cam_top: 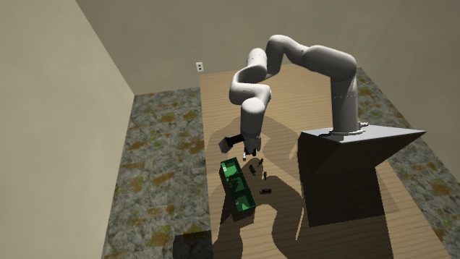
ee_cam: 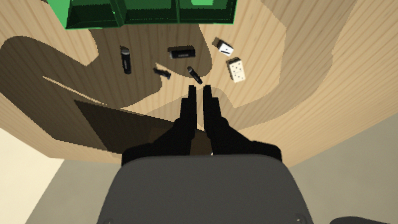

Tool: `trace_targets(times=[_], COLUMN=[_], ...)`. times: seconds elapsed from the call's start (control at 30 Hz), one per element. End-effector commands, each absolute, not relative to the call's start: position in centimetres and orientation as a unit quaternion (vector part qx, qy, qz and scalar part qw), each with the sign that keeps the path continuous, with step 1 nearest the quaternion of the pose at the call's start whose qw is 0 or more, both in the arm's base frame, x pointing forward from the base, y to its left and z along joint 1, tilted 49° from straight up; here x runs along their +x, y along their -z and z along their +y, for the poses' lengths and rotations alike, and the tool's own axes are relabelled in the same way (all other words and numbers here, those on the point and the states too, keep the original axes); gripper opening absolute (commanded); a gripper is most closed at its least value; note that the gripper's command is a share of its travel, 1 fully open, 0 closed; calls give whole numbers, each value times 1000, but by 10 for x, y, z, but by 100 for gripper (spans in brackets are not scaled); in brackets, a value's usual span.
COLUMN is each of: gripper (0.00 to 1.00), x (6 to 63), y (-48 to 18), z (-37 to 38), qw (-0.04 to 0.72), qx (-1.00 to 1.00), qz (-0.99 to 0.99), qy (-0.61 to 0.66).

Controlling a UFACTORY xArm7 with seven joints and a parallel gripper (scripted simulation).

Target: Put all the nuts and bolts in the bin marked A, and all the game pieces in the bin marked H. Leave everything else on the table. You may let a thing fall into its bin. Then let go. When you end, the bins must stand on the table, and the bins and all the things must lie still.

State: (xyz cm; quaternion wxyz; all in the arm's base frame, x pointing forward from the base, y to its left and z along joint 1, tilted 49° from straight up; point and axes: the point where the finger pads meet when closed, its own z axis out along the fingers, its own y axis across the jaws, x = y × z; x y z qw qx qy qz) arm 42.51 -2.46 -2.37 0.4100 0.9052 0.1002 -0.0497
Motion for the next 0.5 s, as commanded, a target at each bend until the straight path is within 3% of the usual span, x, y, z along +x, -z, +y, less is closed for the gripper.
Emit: trace_targets(times=[0.0,0.3,0.47], gripper=[7,7,7], x=[452,506,508], y=[40,75,77], z=[-39,-78,-81], qw=[408,408,408], qx=[906,906,906], qz=[105,105,105], qy=[51,51,51])
